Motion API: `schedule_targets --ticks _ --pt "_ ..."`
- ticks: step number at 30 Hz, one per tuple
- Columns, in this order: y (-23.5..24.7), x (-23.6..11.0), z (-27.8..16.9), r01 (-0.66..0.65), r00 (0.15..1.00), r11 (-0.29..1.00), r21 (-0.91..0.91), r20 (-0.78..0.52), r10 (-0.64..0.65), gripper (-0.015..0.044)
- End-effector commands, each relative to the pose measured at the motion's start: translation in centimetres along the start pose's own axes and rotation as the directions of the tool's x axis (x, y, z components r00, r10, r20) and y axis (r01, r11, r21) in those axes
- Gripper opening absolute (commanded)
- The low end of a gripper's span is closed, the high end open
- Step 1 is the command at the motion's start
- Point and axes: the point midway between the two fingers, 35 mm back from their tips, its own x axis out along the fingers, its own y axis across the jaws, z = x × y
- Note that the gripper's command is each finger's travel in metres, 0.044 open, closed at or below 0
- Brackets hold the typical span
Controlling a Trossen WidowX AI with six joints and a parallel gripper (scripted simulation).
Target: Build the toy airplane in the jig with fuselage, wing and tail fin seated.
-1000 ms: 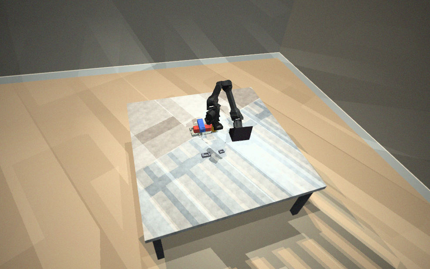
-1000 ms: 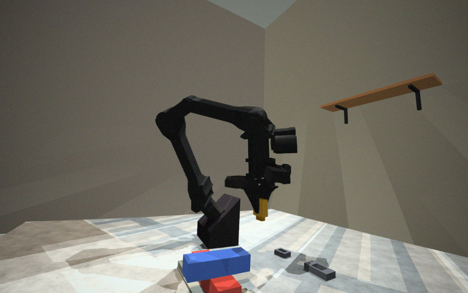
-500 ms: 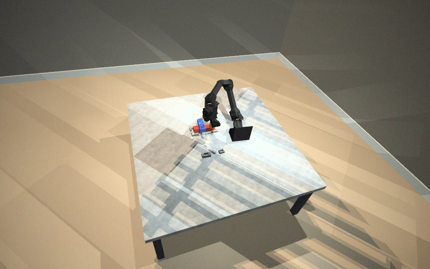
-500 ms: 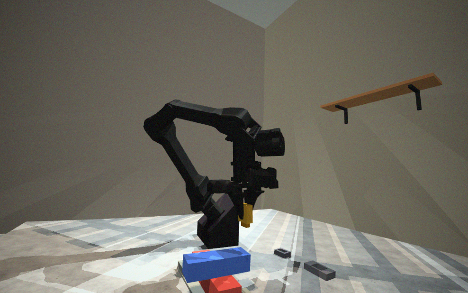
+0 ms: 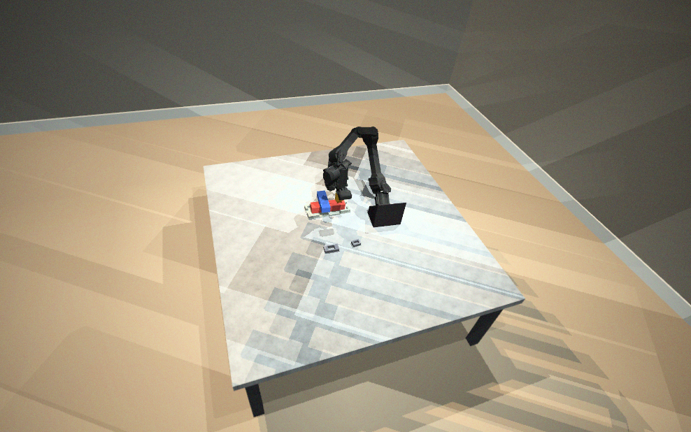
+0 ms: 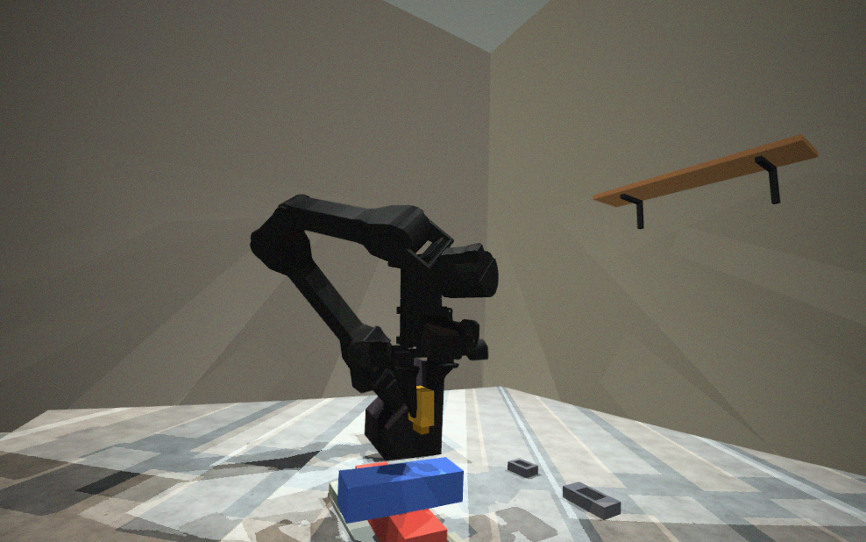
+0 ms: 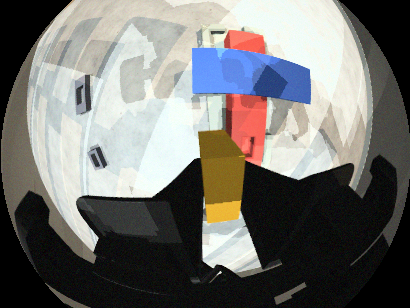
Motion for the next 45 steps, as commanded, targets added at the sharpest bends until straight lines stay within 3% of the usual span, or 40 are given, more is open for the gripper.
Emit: schedule_targets --ticks 1,16,19,45 --pt "-1.1 0.3 -0.4 0.011 1.000 1.000 0.002 -0.001 -0.011 0.0000" --pt "-4.9 1.5 -2.0 0.045 0.999 0.998 0.038 -0.011 -0.045 0.0000" --pt "-4.9 1.5 -2.1 0.045 0.999 0.998 0.038 -0.011 -0.045 0.0067" --pt "-5.0 2.7 -2.0 0.044 0.999 0.998 0.038 -0.011 -0.044 0.0067"
